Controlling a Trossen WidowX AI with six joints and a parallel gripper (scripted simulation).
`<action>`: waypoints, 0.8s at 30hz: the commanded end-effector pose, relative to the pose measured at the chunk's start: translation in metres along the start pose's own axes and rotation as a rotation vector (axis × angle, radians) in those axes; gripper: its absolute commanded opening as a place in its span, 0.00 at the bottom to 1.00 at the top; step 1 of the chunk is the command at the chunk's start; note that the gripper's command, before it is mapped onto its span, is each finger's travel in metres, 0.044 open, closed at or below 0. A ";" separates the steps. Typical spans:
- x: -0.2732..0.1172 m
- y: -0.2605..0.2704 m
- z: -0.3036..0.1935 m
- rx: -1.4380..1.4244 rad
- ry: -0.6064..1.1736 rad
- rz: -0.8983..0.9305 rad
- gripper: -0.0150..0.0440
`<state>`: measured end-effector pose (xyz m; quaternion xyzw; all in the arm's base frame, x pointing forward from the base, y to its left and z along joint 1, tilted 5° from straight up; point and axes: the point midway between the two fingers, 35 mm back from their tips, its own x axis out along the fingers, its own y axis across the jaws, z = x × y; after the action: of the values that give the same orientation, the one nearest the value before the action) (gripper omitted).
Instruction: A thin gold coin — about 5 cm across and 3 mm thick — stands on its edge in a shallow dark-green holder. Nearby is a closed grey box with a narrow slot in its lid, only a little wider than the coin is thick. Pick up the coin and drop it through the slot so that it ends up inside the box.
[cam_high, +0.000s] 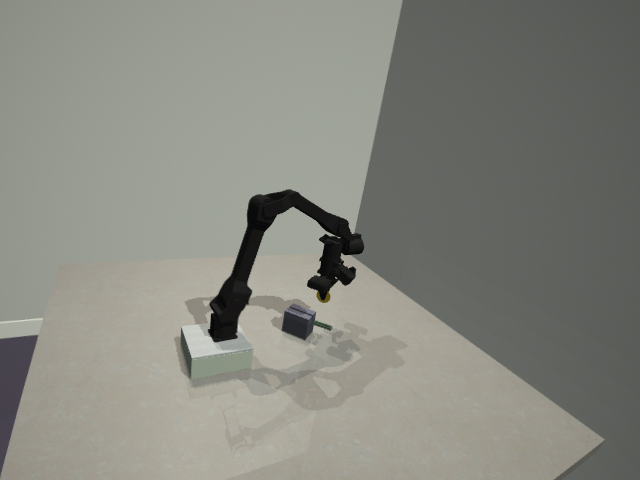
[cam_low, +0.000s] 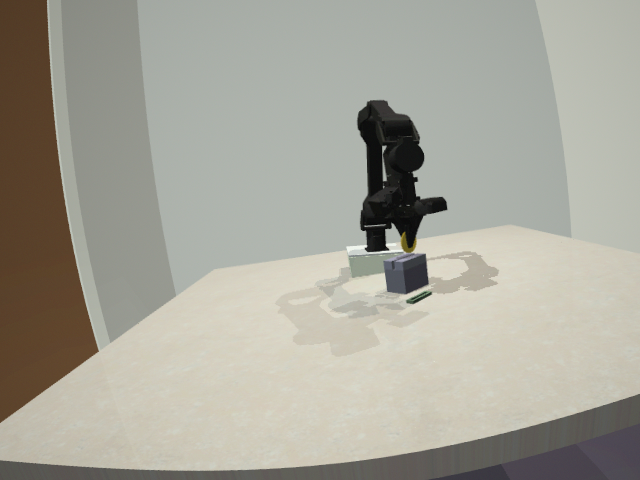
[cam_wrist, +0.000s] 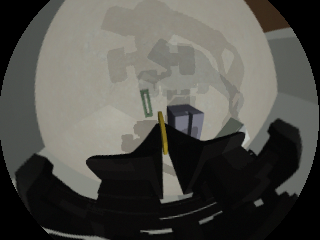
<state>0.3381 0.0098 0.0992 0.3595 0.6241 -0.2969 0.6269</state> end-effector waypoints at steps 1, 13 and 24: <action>-0.001 -0.007 -0.007 0.004 0.003 0.001 0.25; 0.000 -0.031 -0.025 0.004 0.004 0.000 0.25; 0.003 -0.054 -0.042 0.004 0.006 -0.002 0.25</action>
<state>0.2768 0.0132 0.0952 0.3589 0.6259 -0.2977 0.6252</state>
